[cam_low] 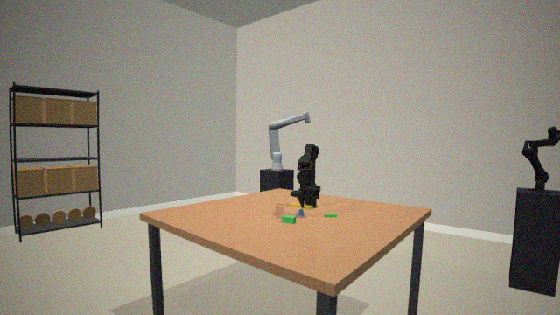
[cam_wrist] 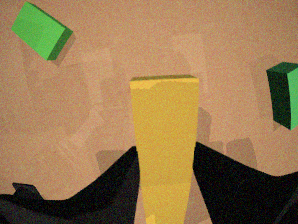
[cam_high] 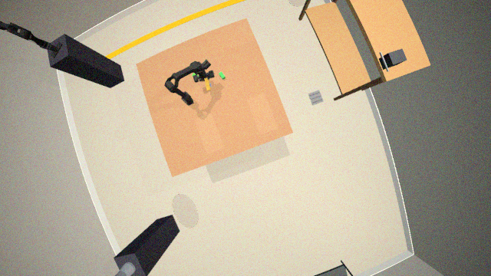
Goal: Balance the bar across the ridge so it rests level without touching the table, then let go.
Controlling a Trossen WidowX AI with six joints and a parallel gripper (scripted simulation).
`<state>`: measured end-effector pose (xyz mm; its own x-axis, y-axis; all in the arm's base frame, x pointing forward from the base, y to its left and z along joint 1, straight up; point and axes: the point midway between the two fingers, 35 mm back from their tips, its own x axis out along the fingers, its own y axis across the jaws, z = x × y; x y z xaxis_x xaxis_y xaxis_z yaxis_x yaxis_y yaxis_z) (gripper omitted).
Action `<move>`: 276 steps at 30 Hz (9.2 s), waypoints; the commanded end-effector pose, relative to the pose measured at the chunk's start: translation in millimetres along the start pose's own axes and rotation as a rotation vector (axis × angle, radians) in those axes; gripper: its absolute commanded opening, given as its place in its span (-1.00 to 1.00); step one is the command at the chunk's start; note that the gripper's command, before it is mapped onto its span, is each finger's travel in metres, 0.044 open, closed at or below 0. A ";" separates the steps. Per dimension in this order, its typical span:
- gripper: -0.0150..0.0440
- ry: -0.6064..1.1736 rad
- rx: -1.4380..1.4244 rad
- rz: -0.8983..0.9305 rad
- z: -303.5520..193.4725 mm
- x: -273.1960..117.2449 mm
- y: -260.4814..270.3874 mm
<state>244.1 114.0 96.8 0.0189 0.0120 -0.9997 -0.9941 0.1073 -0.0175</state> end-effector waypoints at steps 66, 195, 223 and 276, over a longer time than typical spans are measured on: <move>-0.49 0.002 0.004 -0.003 -0.4 5.7 -0.4; 0.09 0.000 -0.001 -0.002 0.0 8.2 0.3; 0.58 0.000 -0.001 -0.002 0.0 8.2 0.3; 1.00 -0.001 -0.001 -0.002 0.2 -91.8 0.6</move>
<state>242.0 113.2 188.1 0.0209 0.0121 -0.9997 -0.9941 0.1062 -0.0195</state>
